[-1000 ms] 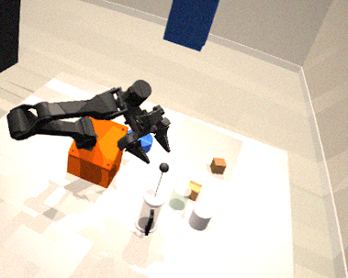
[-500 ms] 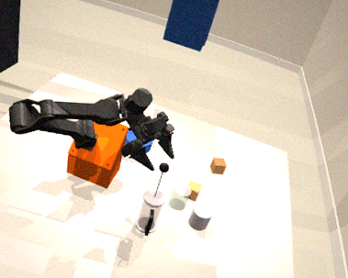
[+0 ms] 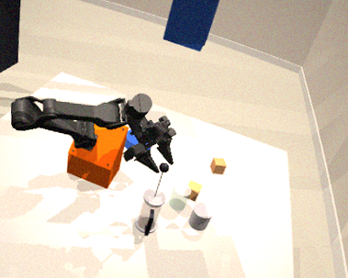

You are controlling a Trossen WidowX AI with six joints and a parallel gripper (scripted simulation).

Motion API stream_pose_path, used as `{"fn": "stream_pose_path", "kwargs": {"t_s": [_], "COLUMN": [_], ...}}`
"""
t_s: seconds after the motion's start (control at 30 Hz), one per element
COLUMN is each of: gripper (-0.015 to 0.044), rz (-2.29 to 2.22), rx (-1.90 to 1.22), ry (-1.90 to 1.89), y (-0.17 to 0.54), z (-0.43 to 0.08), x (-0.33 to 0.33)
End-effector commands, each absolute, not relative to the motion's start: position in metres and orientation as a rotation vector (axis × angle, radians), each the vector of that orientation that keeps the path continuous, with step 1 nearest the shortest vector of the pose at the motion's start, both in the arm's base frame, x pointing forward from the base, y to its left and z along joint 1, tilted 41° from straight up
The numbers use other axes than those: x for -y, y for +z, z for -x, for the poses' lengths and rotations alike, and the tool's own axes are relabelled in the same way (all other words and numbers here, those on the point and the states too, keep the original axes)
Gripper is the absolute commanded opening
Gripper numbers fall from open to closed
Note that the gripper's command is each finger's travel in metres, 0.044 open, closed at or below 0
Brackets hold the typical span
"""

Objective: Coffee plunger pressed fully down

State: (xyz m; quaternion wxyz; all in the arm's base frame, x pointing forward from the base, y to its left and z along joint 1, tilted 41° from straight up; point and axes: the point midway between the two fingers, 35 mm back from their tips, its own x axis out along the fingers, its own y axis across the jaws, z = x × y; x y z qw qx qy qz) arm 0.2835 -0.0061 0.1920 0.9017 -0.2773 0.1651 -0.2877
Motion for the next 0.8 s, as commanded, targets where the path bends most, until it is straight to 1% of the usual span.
{"fn": "stream_pose_path", "kwargs": {"t_s": [0.0,0.1,0.13,0.77], "gripper": [0.0204,0.0125,0.012,0.012], "rz": [0.577,0.577,0.577,0.574], "rx": [-0.342,-0.342,-0.342,-0.346], "ry": [-0.589,-0.589,-0.589,-0.588], "y": [0.192,0.192,0.192,0.18], "z": [-0.284,-0.284,-0.284,-0.289], "x": [0.006,0.006,0.006,0.013]}}
